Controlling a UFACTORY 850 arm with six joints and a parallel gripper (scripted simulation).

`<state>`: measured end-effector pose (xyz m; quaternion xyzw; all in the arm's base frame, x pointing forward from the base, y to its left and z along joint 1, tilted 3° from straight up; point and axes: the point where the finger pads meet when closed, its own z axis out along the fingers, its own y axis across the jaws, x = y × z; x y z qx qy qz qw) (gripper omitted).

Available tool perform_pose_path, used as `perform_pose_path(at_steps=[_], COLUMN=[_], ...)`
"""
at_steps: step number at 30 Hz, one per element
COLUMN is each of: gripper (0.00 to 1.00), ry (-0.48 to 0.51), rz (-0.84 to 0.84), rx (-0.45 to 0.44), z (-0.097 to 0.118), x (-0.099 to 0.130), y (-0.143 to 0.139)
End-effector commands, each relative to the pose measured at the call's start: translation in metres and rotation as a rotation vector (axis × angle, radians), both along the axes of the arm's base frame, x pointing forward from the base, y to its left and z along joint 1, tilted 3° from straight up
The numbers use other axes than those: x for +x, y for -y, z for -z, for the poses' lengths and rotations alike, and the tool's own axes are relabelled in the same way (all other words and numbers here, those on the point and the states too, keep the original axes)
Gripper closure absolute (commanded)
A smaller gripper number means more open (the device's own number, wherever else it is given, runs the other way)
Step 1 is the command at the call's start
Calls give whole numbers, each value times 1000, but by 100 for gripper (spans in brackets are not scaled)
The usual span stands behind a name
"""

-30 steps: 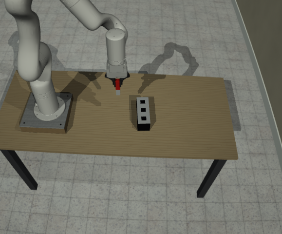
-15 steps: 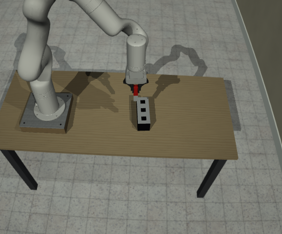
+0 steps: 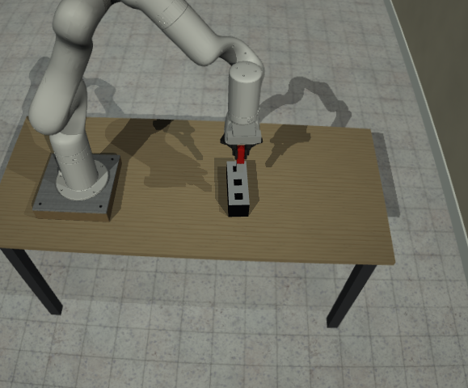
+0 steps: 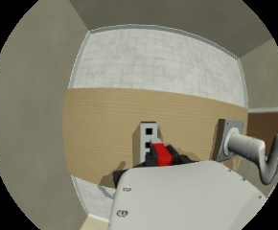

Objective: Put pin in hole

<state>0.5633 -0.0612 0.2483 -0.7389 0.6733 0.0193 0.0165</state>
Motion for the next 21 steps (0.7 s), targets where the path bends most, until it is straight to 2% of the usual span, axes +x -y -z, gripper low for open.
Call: perform_pose_path(at_steps=[1, 5, 6, 9, 12, 21], gripper=[100, 100, 100, 100, 100, 100], ry=[1, 1, 0, 0, 0, 0], rz=[0, 0, 0, 0, 0, 0], rx=[0, 0, -1, -1, -1, -1], z=[-1, -1, 69, 76, 112, 112], x=[3, 3, 2, 2, 2, 2], y=[1, 1, -3, -4, -6, -6])
